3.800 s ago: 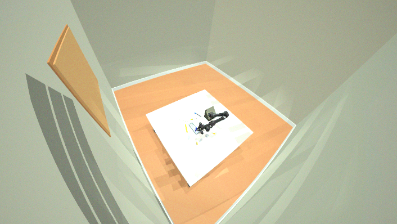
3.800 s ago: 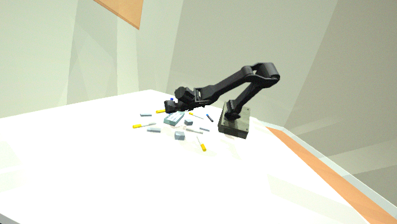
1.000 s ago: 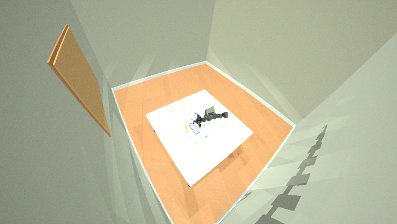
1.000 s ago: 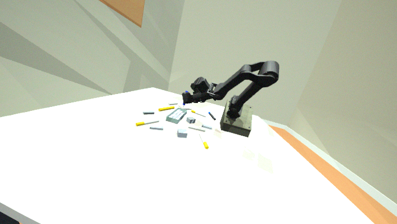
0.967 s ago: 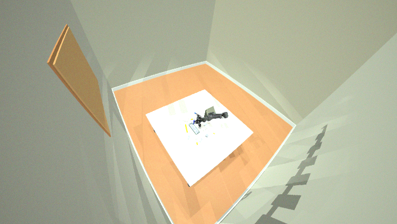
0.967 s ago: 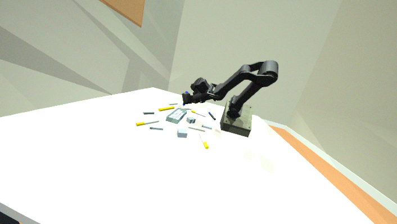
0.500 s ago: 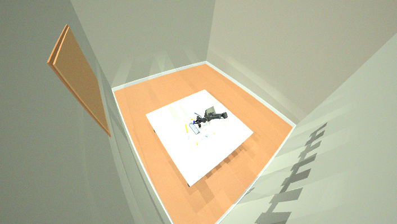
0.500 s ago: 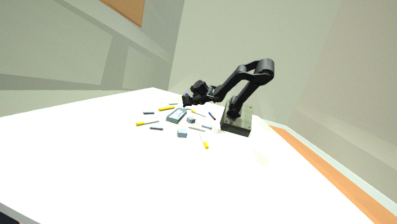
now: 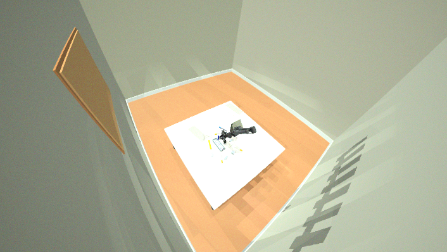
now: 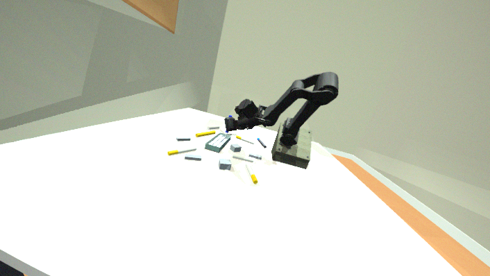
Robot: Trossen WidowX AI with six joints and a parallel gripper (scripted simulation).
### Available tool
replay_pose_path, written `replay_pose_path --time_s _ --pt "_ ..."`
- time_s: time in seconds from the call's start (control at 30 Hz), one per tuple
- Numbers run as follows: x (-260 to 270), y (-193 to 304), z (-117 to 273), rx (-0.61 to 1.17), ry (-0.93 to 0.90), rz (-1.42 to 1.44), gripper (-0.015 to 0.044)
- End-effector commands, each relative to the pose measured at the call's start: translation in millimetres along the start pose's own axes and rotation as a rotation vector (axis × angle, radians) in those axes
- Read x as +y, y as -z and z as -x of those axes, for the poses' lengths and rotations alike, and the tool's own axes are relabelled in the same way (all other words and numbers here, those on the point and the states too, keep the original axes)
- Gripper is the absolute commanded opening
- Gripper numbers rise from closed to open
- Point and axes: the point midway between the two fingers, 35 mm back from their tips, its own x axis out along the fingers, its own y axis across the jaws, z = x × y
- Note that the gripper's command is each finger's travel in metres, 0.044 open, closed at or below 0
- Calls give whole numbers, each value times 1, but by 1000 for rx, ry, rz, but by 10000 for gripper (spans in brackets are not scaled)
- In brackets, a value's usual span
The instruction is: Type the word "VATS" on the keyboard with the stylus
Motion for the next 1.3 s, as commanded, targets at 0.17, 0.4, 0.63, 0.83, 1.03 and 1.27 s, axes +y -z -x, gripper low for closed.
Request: replay_pose_path --time_s 0.17,0.4,0.63,0.83,1.03,1.27 --pt "0 -1 0 -6 3 -4 81" --pt "0 3 -2 -6 3 -5 81" --pt "0 7 -4 -6 3 -5 81" --pt "0 9 -5 -6 3 -5 81" --pt "0 12 -7 -6 3 -5 81" --pt "0 14 -8 -6 3 -5 81"
